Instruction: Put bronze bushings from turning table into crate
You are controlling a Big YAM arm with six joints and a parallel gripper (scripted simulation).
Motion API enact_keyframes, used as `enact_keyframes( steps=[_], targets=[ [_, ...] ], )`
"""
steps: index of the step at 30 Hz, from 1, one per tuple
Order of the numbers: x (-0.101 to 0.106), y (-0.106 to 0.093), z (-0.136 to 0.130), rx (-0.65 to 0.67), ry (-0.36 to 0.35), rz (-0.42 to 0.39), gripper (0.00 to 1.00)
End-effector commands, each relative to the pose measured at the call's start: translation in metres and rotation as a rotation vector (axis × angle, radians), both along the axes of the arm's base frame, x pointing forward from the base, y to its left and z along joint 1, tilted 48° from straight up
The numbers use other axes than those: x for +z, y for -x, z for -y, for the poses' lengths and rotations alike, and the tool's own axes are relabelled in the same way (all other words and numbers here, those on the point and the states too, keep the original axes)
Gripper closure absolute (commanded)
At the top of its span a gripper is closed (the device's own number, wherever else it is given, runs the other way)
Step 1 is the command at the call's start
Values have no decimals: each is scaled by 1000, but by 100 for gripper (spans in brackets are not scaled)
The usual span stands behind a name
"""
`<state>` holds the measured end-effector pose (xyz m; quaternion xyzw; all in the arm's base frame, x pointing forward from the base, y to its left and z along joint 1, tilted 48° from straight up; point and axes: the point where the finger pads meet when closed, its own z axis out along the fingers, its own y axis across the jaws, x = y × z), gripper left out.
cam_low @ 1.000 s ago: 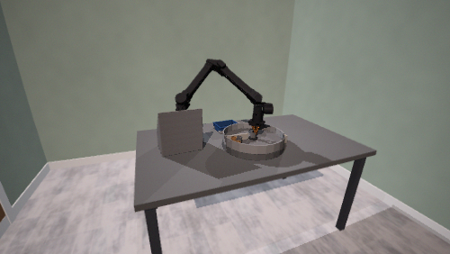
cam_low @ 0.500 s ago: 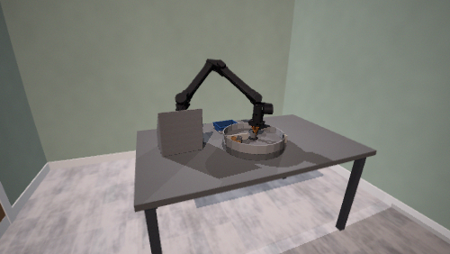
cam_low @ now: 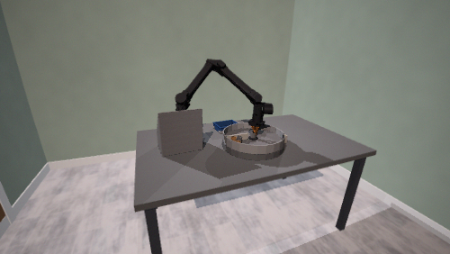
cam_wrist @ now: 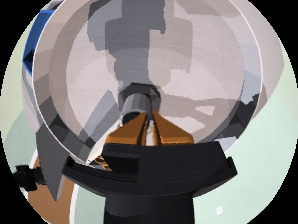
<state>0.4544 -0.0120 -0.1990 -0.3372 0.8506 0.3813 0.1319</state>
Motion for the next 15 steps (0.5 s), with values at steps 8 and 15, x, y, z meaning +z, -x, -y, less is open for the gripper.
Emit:
enact_keyframes(
  steps=[8, 15],
  targets=[
    [9, -14, 11, -24, 7, 32, 100],
    [11, -18, 16, -27, 7, 36, 100]
  ],
)
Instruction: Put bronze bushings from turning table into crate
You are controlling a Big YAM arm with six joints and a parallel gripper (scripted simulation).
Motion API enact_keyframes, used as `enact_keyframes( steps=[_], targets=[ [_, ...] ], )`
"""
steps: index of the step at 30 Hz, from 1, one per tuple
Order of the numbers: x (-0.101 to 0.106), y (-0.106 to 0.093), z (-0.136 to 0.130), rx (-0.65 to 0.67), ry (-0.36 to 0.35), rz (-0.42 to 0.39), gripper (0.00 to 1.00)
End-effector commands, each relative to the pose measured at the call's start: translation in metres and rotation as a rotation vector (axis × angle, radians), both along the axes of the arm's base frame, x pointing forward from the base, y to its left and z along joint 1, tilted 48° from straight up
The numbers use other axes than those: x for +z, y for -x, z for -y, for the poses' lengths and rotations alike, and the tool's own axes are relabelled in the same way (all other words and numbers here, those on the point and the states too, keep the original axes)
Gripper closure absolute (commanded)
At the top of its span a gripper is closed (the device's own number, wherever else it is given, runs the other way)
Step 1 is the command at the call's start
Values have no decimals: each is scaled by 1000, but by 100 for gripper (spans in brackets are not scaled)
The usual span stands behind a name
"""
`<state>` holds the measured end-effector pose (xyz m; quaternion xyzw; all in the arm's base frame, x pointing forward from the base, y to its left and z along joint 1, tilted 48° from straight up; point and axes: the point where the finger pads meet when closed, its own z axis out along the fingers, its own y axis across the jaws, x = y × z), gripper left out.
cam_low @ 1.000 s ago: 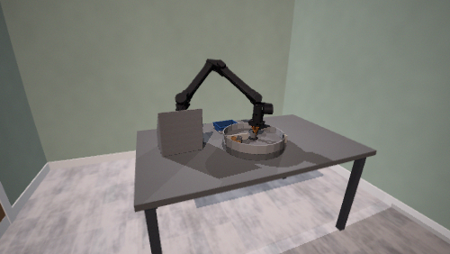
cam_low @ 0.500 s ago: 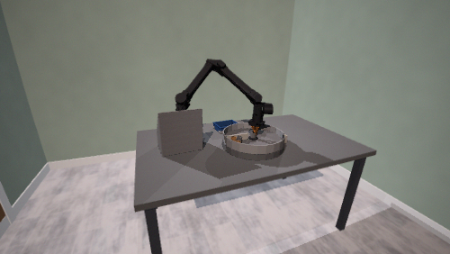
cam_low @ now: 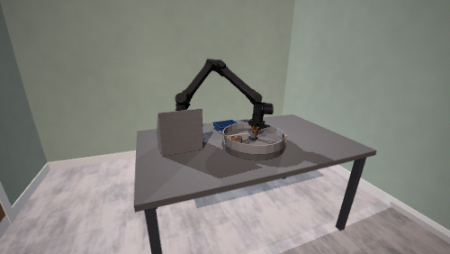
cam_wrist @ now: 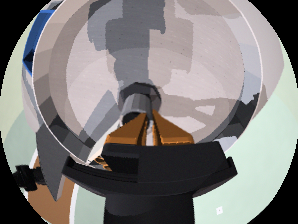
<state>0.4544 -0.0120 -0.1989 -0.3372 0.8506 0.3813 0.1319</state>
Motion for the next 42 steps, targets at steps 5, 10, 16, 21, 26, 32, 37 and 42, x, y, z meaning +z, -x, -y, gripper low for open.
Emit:
enact_keyframes(
  steps=[5, 10, 16, 21, 26, 32, 37, 42],
  targets=[
    [11, -19, 16, -27, 7, 36, 100],
    [11, -19, 16, -27, 7, 36, 100],
    [11, -19, 16, -27, 7, 36, 100],
    [11, -19, 16, -27, 7, 36, 100],
    [11, -19, 16, -27, 7, 36, 100],
    [11, -19, 16, -27, 7, 36, 100],
    [11, -19, 16, -27, 7, 36, 100],
    [12, -20, 18, -29, 8, 38, 100]
  ],
)
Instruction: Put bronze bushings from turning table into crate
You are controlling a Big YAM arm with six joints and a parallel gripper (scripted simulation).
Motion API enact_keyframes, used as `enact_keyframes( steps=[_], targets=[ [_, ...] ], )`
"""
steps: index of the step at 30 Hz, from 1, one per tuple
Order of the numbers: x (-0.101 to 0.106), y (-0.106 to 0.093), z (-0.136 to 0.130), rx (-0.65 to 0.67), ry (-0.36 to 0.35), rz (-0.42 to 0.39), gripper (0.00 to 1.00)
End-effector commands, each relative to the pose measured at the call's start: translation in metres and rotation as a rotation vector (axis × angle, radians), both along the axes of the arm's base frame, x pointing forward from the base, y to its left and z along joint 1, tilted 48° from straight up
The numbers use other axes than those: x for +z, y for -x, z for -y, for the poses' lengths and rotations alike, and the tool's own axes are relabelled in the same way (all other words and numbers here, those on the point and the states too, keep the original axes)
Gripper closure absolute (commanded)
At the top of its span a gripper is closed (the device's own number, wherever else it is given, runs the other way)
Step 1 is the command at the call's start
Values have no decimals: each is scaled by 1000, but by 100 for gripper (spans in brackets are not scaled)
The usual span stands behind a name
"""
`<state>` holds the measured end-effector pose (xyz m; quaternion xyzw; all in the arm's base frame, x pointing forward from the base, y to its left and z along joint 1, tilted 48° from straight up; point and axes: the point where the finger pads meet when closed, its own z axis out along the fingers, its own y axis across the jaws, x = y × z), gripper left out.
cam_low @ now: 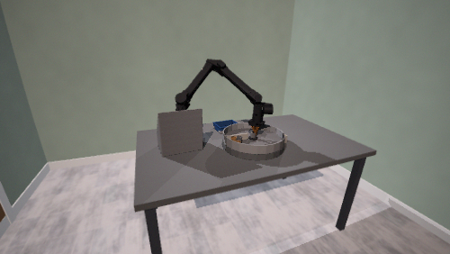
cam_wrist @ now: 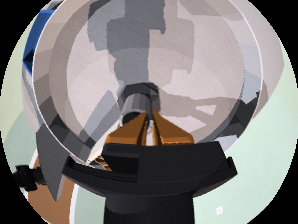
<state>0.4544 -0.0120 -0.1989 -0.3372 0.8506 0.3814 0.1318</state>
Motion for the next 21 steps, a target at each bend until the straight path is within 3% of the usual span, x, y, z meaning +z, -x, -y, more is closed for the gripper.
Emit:
enact_keyframes(
  steps=[1, 21],
  targets=[
    [12, -22, 20, -30, 8, 41, 100],
    [12, -23, 22, -31, 10, 47, 100]
  ],
)
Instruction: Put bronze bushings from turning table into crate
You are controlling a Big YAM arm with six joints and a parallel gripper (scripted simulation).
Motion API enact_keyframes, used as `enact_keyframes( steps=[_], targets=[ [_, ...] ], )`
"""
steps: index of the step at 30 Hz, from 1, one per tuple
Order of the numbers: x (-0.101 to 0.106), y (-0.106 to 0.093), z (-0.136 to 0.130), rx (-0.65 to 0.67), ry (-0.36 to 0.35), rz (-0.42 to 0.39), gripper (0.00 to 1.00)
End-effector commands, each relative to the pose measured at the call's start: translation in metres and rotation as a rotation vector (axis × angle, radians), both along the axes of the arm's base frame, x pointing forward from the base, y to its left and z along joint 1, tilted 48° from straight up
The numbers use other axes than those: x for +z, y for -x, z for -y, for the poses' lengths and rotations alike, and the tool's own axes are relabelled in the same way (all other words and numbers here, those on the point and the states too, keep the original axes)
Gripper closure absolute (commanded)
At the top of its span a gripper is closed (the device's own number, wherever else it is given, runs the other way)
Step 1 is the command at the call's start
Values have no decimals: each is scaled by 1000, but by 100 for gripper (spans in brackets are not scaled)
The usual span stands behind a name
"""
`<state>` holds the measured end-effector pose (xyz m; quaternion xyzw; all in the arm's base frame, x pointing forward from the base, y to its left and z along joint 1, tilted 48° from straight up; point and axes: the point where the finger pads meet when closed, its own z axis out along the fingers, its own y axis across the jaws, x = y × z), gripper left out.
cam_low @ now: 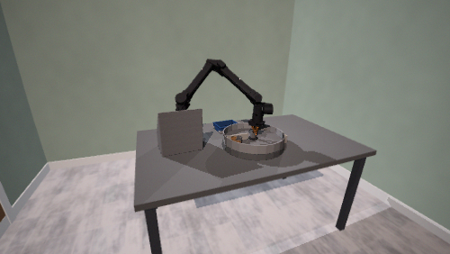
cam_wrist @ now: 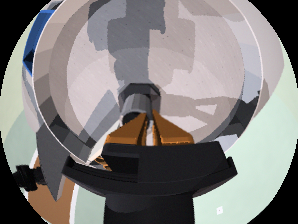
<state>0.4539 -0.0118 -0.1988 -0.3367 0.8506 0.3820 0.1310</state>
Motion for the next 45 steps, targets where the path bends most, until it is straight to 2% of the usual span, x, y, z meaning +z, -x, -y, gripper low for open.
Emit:
enact_keyframes(
  steps=[1, 18, 19, 45],
  targets=[
    [12, -24, 22, -31, 11, 49, 100],
    [12, -24, 22, -31, 11, 49, 100],
    [12, -24, 22, -31, 11, 49, 80],
    [11, -20, 19, -28, 10, 46, 80]
  ],
)
